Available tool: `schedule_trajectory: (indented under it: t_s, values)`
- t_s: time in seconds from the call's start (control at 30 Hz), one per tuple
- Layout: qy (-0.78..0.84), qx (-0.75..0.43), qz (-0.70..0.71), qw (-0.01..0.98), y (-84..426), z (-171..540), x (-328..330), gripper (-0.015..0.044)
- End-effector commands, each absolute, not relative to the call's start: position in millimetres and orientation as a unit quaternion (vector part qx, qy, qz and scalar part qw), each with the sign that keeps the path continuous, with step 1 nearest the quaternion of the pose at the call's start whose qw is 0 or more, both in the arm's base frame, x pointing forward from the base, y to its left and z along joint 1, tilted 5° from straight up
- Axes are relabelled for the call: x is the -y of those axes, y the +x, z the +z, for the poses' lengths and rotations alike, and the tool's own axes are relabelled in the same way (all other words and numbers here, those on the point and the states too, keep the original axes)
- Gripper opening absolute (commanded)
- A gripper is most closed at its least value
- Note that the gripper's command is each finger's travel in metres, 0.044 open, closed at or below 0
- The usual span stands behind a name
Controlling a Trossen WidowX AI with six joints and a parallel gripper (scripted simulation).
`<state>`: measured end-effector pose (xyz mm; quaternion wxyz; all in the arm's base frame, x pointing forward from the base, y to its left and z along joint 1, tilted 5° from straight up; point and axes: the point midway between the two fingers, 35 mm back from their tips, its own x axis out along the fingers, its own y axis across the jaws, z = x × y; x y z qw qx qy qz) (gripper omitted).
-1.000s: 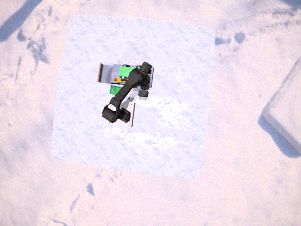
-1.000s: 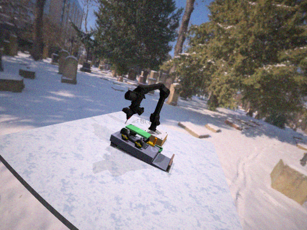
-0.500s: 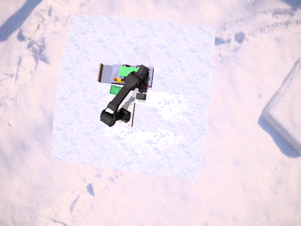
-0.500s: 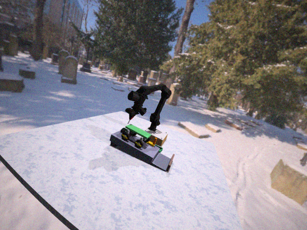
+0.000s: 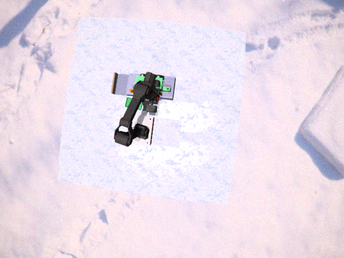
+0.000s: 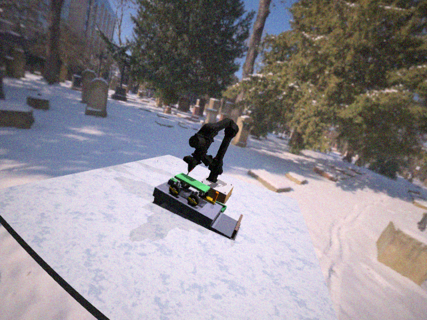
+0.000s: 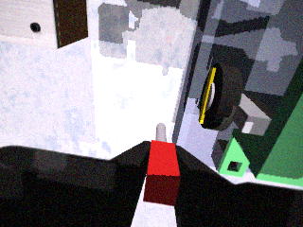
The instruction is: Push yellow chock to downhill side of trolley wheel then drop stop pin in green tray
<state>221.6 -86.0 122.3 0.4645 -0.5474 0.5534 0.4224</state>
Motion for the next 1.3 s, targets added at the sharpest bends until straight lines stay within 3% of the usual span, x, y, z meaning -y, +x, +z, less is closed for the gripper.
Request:
schedule_trajectory:
  t_s: [0.0,1.27]
  values:
    - [-0.548,-0.554,0.421,0.464,221,122,70,0.0000]
    - [-0.545,-0.551,0.424,0.468,223,111,-73,0.0000]
